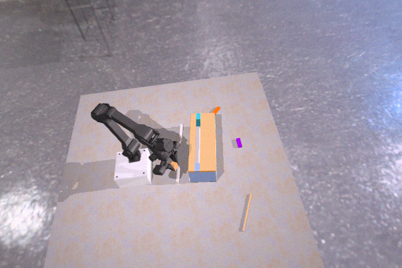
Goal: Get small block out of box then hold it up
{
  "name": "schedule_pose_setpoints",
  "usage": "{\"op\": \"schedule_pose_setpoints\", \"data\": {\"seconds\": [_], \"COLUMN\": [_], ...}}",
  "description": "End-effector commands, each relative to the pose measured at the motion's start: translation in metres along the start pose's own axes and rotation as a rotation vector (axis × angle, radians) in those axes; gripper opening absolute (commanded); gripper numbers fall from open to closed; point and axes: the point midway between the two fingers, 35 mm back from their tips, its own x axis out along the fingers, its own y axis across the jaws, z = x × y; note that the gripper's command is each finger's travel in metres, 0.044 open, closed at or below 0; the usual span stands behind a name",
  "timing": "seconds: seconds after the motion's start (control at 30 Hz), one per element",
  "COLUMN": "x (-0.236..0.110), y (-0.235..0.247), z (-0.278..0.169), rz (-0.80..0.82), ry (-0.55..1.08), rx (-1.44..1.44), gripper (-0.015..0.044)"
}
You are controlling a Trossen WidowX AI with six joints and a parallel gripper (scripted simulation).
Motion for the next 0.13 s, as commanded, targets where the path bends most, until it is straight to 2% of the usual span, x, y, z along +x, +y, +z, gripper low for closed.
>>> {"op": "schedule_pose_setpoints", "data": {"seconds": [0.0, 0.1], "x": [-0.0005, -0.0005], "y": [0.0006, 0.0006], "z": [-0.0004, -0.0004], "rz": [0.004, 0.004], "ry": [0.001, 0.001], "rx": [0.005, 0.005], "gripper": [0.0, 0.0]}}
